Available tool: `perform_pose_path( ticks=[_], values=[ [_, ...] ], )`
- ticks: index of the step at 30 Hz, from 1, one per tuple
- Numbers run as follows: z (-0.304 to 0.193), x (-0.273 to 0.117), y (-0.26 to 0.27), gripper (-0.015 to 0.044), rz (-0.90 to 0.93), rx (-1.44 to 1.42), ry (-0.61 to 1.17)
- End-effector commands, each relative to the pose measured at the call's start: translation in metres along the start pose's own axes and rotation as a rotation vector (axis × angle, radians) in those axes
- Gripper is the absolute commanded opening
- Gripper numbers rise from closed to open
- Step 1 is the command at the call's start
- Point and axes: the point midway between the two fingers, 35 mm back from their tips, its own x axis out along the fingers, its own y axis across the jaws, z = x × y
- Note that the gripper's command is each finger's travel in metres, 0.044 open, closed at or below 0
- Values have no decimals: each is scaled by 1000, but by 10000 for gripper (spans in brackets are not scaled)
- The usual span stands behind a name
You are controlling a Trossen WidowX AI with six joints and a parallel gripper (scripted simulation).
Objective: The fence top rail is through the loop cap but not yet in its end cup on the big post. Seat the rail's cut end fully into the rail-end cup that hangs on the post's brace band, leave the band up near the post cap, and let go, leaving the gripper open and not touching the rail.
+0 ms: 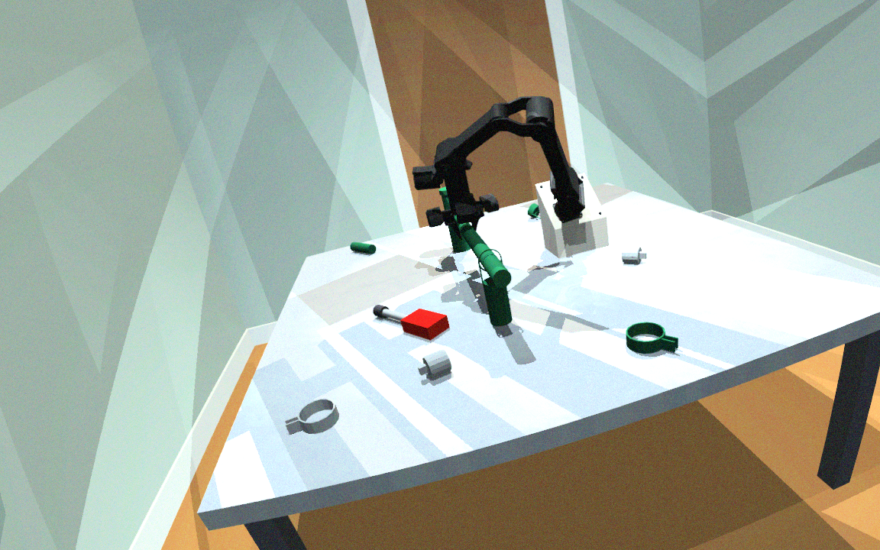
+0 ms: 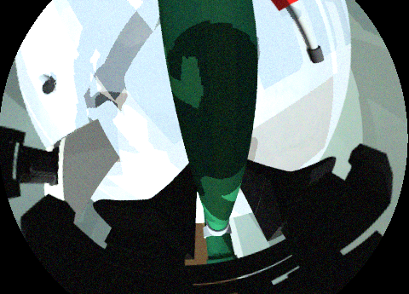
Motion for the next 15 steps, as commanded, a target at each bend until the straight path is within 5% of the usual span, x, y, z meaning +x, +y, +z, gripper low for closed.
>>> perform_pose_path(
  ticks=[1,15],
  values=[
    [-1,-1,1,0,1,2,5],
    [-1,-3,1,0,1,3,10]
  ],
)
